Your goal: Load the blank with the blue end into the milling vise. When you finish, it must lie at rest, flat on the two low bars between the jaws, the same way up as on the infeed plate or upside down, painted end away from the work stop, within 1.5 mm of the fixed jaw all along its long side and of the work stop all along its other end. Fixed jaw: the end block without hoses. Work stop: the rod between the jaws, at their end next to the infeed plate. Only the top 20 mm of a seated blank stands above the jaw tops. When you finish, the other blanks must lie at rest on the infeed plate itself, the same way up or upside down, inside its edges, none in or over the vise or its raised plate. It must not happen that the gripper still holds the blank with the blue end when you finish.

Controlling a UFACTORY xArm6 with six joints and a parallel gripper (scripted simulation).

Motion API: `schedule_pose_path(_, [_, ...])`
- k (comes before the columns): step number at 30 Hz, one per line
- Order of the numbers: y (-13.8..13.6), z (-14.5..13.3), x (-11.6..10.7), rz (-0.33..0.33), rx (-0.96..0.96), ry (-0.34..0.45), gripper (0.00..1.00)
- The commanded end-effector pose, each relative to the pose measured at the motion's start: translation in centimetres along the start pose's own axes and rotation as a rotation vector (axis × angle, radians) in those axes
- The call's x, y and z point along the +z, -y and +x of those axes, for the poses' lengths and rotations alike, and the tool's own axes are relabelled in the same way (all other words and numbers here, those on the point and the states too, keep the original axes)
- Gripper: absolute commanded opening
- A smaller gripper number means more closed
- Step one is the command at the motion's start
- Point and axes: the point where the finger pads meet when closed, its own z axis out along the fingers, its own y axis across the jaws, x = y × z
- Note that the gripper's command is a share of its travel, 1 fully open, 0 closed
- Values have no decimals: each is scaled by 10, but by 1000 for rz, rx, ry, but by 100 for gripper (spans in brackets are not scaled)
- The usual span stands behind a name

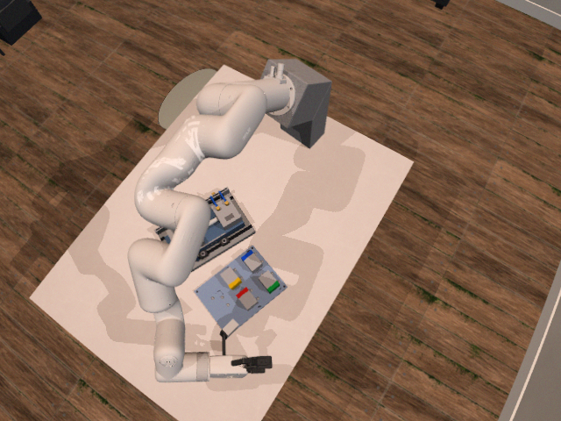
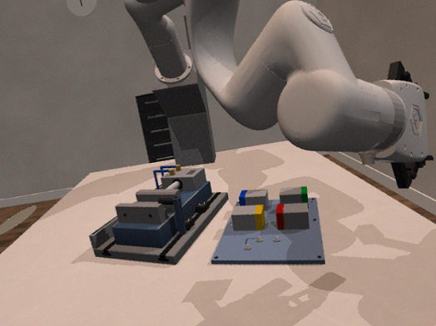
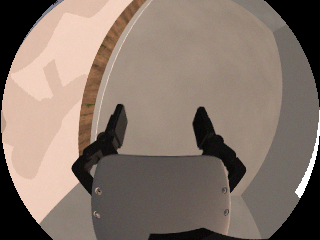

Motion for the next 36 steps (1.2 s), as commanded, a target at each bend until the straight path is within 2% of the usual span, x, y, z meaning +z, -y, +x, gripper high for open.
schedule_pose_path(1, [-2, -2, -1, 1, -4, 2, 100])
schedule_pose_path(17, [-2, -2, -1, 1, -4, 2, 100])
schedule_pose_path(18, [-2, -2, -1, 1, -4, 2, 40])
schedule_pose_path(36, [-2, -2, -1, 1, -4, 2, 40])
